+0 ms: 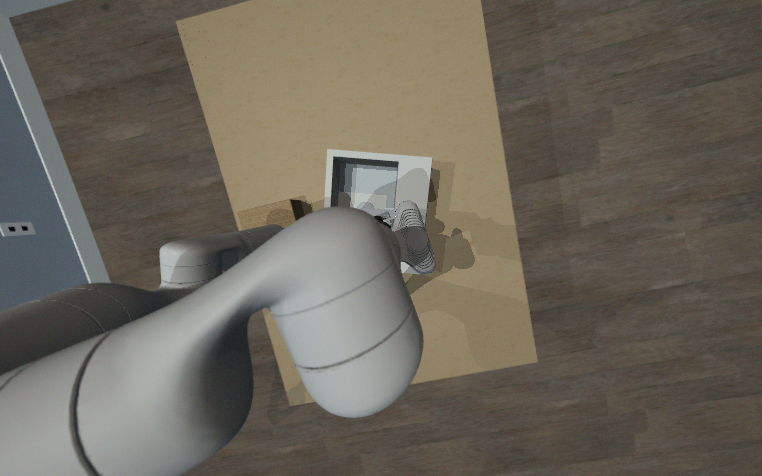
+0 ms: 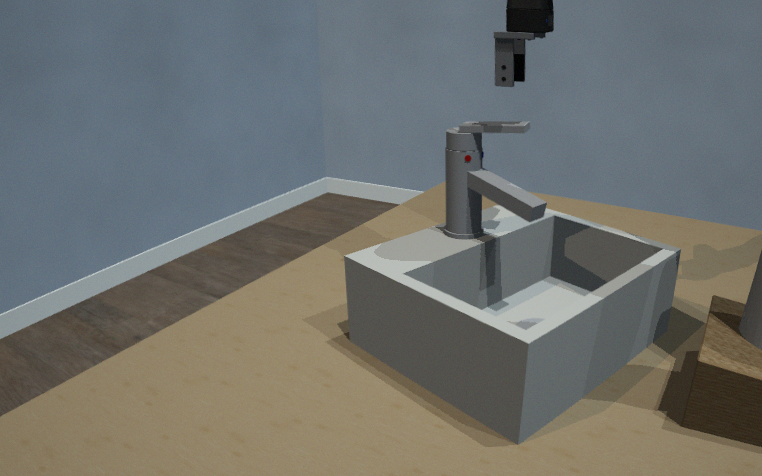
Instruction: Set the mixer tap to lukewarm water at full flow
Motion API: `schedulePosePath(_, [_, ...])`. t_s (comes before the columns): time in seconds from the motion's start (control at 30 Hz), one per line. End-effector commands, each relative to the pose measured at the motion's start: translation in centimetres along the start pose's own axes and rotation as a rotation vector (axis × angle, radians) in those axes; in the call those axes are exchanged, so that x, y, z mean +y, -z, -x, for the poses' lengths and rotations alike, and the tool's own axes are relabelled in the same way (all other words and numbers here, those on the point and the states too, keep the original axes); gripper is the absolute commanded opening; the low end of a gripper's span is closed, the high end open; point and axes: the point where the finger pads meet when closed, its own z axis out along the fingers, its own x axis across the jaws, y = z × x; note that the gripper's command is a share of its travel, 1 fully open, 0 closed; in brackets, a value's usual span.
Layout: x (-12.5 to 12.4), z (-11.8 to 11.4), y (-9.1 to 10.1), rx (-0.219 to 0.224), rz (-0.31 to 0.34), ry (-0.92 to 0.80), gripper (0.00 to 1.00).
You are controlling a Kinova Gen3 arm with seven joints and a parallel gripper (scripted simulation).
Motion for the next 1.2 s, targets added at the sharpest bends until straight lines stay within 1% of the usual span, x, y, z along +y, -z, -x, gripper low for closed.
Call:
schedulePosePath(0.0, [0.1, 0.0, -0.4, -0.001, 0.004, 0.001, 1.00])
schedulePosePath(0.7, [0.0, 0.0, -3.3, -0.001, 0.004, 0.001, 1.00])
schedulePosePath(1.17, [0.0, 0.0, -3.9, -0.001, 0.004, 0.001, 1.00])
